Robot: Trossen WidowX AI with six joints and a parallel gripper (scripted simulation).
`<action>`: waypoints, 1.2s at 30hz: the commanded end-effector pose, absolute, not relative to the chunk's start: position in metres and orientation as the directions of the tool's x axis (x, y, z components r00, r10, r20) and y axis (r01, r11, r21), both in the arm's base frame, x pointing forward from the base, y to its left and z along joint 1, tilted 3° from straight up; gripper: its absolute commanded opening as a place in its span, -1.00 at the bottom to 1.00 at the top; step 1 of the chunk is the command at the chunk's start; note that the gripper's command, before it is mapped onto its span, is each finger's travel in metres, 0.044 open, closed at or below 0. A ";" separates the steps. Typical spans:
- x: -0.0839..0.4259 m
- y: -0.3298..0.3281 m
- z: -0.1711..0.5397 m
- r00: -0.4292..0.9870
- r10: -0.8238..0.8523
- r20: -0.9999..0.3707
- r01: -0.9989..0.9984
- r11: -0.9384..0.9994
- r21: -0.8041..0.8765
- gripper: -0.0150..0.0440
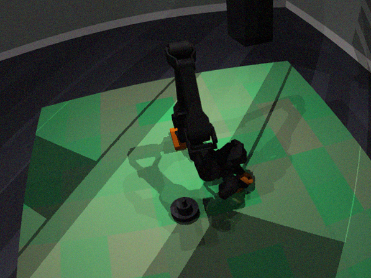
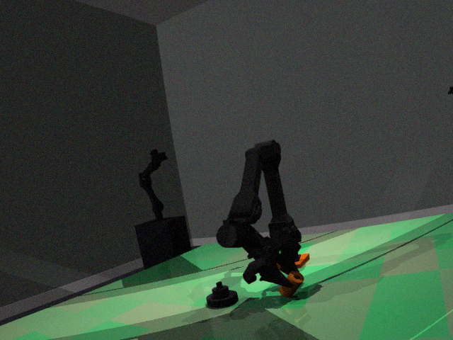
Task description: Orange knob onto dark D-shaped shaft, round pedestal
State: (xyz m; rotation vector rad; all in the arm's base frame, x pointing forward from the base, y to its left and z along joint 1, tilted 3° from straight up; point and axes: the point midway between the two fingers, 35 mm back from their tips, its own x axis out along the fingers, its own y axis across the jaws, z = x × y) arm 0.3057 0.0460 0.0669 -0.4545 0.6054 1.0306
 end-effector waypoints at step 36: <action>0.295 0.027 0.061 0.434 0.809 -0.397 -0.892 0.447 -0.064 0.39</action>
